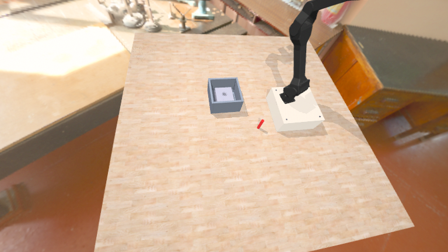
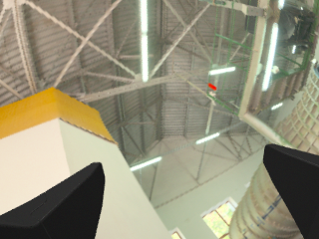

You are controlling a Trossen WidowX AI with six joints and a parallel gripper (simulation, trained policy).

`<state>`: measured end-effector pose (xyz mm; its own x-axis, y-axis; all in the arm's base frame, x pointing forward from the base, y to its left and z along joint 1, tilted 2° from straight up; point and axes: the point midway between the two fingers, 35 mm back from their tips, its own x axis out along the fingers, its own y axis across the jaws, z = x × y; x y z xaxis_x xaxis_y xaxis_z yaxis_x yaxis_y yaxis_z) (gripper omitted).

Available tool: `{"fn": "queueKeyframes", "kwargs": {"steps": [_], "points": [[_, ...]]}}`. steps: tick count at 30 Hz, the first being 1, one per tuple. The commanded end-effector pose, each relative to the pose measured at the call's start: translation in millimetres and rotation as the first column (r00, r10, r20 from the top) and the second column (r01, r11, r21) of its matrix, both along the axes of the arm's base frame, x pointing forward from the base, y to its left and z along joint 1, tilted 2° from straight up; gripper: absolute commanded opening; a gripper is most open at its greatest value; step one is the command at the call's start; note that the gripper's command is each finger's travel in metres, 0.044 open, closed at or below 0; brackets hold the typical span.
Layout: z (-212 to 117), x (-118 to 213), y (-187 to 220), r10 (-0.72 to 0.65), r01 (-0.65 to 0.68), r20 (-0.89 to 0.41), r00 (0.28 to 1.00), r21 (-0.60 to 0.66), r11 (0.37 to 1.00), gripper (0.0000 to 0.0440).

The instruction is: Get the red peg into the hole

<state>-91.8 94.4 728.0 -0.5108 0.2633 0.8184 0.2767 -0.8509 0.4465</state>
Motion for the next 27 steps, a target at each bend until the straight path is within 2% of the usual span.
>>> {"fn": "queueKeyframes", "kwargs": {"steps": [1,2,7,13,20,27], "points": [[-3,1,7,-0.034,0.034,0.000,0.999,-0.007,0.999,0.0424],[-5,2,16,-0.068,0.068,0.002,0.998,-0.017,0.998,0.0440],[-26,10,62,-0.216,0.218,0.030,0.976,-0.101,0.971,0.0440],[-59,26,117,-0.364,0.375,0.090,0.927,-0.218,0.901,0.0440],[-104,56,171,-0.508,0.540,0.186,0.841,-0.336,0.772,0.0440],[-154,94,213,-0.610,0.677,0.303,0.732,-0.426,0.600,0.0440]]}}
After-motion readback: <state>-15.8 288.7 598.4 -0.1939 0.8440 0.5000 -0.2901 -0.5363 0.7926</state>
